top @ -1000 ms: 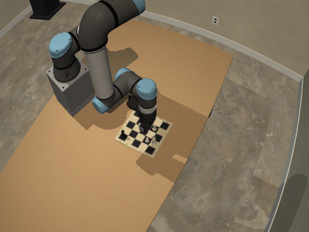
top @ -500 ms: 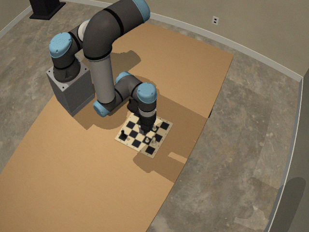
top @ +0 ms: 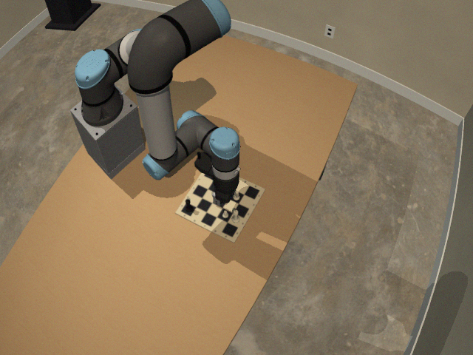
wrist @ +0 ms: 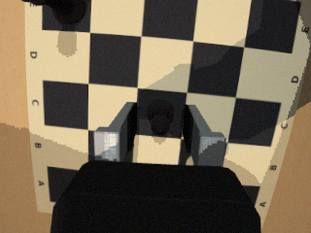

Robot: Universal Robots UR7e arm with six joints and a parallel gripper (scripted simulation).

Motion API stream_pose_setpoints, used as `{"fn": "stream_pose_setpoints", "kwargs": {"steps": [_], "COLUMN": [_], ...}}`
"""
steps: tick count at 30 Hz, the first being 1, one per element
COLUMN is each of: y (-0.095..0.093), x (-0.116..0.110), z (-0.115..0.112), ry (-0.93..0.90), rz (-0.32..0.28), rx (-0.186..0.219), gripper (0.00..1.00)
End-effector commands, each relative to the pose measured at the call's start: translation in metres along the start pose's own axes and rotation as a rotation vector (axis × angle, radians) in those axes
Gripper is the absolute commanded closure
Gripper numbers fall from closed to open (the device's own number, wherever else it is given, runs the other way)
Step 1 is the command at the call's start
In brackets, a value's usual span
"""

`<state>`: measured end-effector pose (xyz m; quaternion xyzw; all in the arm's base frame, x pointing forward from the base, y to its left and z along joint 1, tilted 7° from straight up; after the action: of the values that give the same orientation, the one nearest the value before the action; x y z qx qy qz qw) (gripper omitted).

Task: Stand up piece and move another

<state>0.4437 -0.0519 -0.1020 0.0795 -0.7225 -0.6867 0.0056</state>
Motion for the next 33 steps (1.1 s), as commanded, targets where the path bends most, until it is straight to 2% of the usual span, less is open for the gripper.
{"fn": "stream_pose_setpoints", "kwargs": {"steps": [1, 21, 22, 33], "y": [0.0003, 0.0003, 0.0003, 0.0003], "x": [-0.001, -0.001, -0.001, -0.001], "z": [0.0, 0.0, 0.0, 0.0], "ry": [0.001, 0.001, 0.001, 0.001], "rz": [-0.002, -0.002, -0.002, -0.002], "rx": [0.002, 0.002, 0.002, 0.002], "gripper": [0.27, 0.27, 1.0, 1.0]}}
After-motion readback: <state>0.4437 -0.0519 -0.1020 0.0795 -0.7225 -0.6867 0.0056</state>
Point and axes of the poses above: the point where the finger pads meet when closed, its own y axis back along the fingers, its own z axis across the jaws, x = y × z, the point moved 9 cm from there along y, back along the fingers, and after that the axes turned 12 degrees about y, right-handed, at the moved point
